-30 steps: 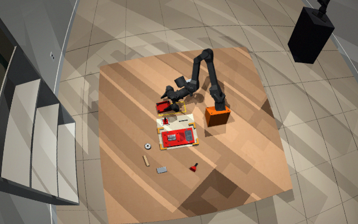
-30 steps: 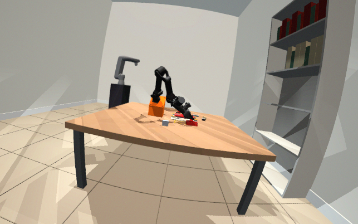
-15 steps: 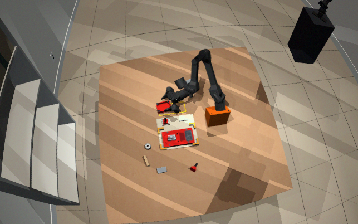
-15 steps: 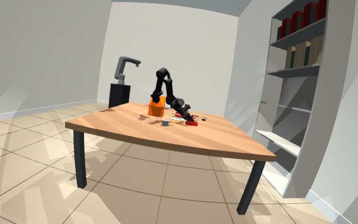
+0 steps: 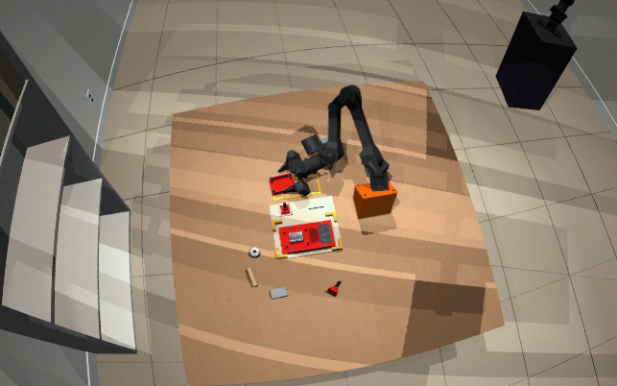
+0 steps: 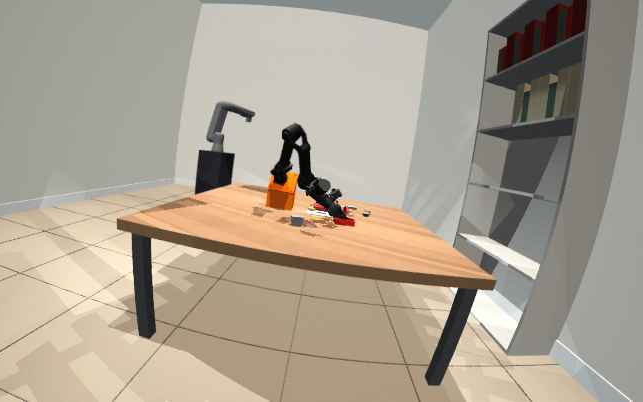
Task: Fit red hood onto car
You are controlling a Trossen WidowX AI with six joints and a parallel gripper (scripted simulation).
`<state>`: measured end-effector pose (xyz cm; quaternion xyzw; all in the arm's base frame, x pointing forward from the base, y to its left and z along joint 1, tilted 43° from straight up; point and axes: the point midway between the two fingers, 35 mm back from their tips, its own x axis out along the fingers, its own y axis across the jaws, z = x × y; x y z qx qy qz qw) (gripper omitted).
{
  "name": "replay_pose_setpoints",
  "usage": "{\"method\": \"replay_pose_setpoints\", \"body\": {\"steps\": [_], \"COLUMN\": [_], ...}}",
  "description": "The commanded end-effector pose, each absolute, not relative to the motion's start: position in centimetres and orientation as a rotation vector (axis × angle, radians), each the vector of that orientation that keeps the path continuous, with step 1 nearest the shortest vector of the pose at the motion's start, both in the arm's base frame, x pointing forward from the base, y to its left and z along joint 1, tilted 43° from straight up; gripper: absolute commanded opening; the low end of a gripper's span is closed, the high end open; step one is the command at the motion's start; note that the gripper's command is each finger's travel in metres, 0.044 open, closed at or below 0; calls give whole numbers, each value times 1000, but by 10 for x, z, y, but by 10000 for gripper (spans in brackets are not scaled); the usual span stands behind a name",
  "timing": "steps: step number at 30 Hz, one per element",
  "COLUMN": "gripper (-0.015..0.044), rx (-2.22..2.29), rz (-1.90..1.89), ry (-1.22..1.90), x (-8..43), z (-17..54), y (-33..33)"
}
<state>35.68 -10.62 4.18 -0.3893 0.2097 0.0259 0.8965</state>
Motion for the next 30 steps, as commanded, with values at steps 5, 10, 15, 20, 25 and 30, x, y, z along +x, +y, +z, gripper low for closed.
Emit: {"method": "replay_pose_setpoints", "body": {"steps": [5,10,15,20,25,30], "gripper": [440,440,440,440,440,440], "rx": [-811,-811,-811,-811,-811,-811], "rz": [58,58,58,58,58,58], "ry": [438,438,439,439,439,439], "x": [357,358,358,358,358,359], "z": [37,35,34,32,30,28], "y": [-109,-111,-112,-114,-116,-117]}}
